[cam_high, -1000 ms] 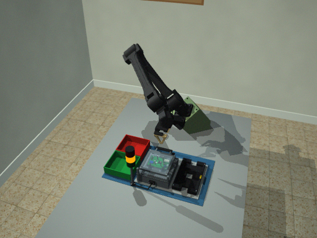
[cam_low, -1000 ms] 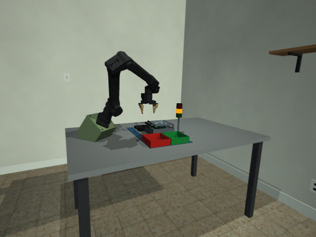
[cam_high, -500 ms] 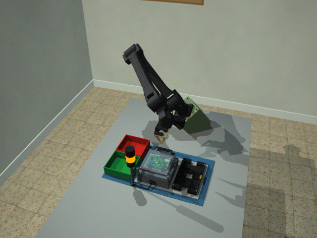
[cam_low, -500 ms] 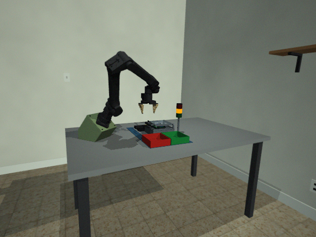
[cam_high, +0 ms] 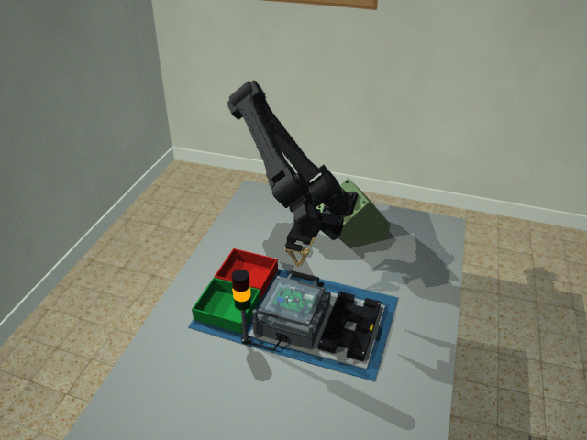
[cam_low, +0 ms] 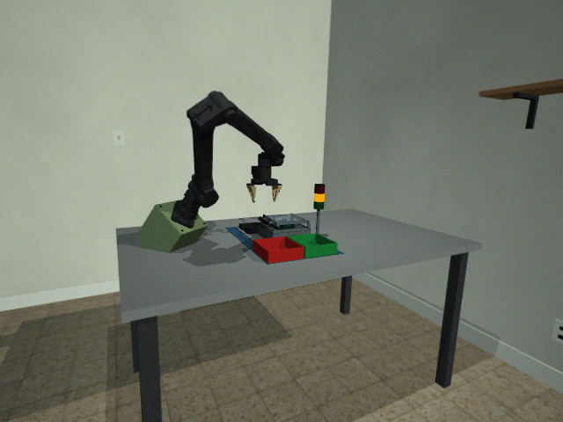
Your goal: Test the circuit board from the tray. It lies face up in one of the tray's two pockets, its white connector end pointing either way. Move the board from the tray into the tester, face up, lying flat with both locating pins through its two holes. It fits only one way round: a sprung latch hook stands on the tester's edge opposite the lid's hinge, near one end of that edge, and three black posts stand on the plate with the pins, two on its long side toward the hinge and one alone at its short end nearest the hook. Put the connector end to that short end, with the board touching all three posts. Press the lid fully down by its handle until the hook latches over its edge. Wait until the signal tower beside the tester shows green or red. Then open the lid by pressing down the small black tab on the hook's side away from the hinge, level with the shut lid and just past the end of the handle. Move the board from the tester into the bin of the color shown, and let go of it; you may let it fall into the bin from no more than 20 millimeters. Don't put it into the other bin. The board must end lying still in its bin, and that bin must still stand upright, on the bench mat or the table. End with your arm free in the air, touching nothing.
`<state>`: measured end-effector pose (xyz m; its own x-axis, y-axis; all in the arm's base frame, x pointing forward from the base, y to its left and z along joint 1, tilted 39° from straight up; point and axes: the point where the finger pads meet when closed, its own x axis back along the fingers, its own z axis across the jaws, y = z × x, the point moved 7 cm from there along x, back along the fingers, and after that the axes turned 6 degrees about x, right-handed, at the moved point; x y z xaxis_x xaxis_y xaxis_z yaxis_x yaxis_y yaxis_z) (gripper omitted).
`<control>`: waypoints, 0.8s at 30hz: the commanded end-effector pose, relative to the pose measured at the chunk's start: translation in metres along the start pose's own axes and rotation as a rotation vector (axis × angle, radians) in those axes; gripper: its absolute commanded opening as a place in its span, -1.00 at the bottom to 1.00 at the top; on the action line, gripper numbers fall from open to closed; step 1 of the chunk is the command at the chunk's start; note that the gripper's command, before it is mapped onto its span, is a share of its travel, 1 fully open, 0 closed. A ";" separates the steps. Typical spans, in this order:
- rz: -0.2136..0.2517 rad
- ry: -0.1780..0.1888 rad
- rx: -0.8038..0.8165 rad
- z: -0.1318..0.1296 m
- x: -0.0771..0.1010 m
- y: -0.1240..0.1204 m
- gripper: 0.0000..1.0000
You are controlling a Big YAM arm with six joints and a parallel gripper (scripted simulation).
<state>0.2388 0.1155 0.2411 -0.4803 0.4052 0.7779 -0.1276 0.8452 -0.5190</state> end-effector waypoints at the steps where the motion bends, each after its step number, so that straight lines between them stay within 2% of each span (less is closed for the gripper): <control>1: -0.008 -0.019 -0.015 -0.005 0.009 -0.002 1.00; 22: -0.008 -0.019 -0.015 -0.005 0.009 -0.002 1.00; 23: -0.008 -0.019 -0.015 -0.005 0.009 -0.002 -1.00; 24: -0.008 -0.019 -0.015 -0.005 0.009 -0.002 -1.00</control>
<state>0.2388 0.1155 0.2411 -0.4803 0.4052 0.7779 -0.1276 0.8452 -0.5190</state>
